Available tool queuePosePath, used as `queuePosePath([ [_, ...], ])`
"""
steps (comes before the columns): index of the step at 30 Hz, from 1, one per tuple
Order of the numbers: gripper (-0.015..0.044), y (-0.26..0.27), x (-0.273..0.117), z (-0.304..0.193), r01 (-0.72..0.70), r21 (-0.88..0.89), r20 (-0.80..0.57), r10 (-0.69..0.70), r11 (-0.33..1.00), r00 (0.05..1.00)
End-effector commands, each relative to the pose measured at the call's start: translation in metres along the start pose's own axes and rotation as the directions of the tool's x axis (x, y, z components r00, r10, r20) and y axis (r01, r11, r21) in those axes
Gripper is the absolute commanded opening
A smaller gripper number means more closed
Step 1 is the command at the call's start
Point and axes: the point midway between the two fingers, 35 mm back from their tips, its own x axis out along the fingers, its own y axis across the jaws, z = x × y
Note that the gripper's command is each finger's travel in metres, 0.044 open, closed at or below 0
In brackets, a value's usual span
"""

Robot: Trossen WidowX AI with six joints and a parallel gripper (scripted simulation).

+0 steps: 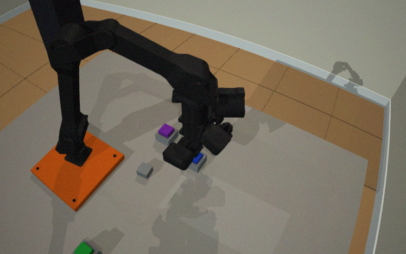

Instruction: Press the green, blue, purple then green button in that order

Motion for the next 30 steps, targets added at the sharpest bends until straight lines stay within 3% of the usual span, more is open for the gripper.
queuePosePath([
  [1, 0.0020, 0.000, 0.003, -0.001, 0.001, 0.004, -0.009, -0.001, 1.000, 1.000],
  [8, 0.0020, 0.000, 0.003, -0.001, 0.001, 0.004, -0.009, -0.001, 1.000, 1.000],
  [12, 0.0020, 0.000, -0.029, 0.000, 0.001, 0.003, -0.008, -0.001, 1.000, 1.000],
  [18, 0.0020, 0.000, -0.033, 0.000, 0.001, 0.004, -0.009, -0.001, 1.000, 1.000],
  [24, 0.0020, 0.000, -0.091, 0.000, 0.001, 0.004, -0.009, -0.001, 1.000, 1.000],
  [30, 0.0020, 0.002, -0.093, -0.002, 0.001, 0.004, -0.009, -0.001, 1.000, 1.000],
])
